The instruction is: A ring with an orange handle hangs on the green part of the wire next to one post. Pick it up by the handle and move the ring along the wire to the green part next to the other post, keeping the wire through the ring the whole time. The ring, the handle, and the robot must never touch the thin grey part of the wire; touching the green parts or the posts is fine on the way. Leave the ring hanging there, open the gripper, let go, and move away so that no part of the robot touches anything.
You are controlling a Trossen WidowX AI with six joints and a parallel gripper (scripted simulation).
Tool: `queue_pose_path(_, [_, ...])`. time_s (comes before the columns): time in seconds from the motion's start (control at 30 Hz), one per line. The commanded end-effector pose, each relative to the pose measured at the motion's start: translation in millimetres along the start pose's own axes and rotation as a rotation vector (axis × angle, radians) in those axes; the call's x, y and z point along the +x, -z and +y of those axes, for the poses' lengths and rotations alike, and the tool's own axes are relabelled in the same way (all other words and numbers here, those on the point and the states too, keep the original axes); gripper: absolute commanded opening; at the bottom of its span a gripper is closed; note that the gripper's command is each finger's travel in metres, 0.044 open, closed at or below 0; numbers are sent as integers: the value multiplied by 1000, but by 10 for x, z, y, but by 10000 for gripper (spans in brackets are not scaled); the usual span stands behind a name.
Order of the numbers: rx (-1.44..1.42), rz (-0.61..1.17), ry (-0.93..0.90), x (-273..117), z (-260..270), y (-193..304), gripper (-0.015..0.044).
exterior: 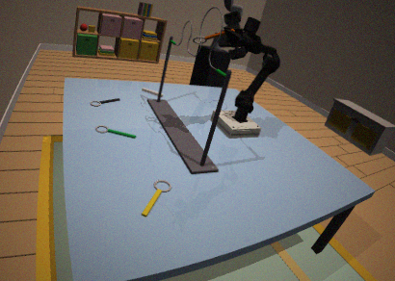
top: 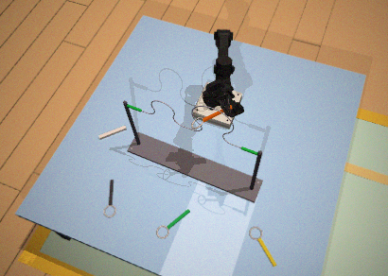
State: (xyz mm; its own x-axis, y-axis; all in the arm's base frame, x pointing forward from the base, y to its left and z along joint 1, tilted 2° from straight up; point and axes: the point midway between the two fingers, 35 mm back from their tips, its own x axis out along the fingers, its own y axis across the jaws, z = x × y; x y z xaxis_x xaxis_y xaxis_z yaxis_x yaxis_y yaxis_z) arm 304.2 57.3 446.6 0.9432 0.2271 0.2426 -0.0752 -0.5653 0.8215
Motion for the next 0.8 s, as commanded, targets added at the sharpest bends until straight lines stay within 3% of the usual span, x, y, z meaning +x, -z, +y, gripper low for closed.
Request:
queue_pose_path(0.0, [4,8,0,-23,69,22,-150])
queue_pose_path(0.77, [-194,-10,126,-24,51,16,-150])
